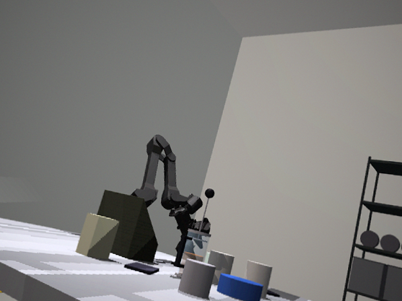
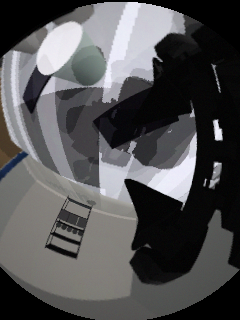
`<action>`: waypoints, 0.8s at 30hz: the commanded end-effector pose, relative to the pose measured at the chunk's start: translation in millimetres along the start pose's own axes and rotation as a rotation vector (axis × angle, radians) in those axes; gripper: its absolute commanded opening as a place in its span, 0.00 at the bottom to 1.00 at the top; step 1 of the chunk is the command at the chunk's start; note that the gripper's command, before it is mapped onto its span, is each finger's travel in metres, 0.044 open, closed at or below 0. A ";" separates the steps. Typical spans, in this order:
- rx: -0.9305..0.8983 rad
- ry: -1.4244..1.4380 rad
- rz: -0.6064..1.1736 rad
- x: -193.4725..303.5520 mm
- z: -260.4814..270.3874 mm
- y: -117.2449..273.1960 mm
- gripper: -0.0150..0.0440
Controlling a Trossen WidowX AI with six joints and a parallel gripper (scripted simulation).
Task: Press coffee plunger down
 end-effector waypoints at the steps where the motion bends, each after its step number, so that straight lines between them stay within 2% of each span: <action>1: 0.001 0.002 -0.003 -1.0 0.0 0.0 0.98; 2: 0.004 0.005 -0.009 -3.0 0.1 0.1 1.00; 12: 0.066 0.167 -0.133 -55.9 5.7 5.1 1.00; 18: 0.182 0.269 -0.251 -101.5 -3.5 25.5 1.00; 24: 0.349 0.339 -0.346 -152.7 -21.6 64.6 1.00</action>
Point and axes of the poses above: the point midway between the two fingers, 35 mm back from their tips, its own y axis back along the fingers, its own z axis across the jaws, x = y × z, the point moved 6 cm from there along y, back along the fingers, and after that the axes turned 7 degrees about -y, right-handed, at the moved point
